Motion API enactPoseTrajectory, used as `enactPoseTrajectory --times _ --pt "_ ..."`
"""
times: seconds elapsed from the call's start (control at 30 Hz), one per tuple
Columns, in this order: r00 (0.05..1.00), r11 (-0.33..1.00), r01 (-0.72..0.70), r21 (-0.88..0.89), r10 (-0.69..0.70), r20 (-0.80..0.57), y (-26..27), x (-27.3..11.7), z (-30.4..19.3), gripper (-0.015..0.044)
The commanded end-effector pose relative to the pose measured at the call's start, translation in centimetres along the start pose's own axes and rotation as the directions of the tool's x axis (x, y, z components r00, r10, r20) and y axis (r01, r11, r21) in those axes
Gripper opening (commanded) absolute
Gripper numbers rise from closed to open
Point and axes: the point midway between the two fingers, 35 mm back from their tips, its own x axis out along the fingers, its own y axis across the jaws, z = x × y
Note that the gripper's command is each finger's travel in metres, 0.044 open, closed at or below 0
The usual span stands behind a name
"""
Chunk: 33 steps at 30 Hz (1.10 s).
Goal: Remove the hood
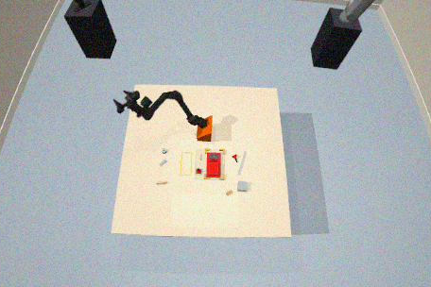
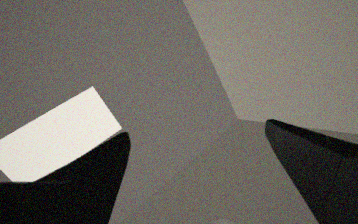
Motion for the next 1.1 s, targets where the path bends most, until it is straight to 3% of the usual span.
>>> enactPoseTrajectory --times 0.0,0.33,0.57,0.87,1.07 --pt "1.0 1.0 0.003 0.002 -0.003 0.0 -0.1 0.0 0.0 0.044" --pt "0.957 0.947 0.29 0.138 -0.285 -0.056 -8.0 -2.7 -5.2 0.044" --pt "0.852 0.83 0.522 0.196 -0.497 -0.164 -13.2 -6.3 -11.4 0.044" --pt "0.584 0.593 0.797 0.112 -0.711 -0.393 -18.1 -14.3 -22.0 0.044" --pt "0.396 0.473 0.881 -0.009 -0.748 -0.533 -18.3 -20.0 -28.3 0.044"
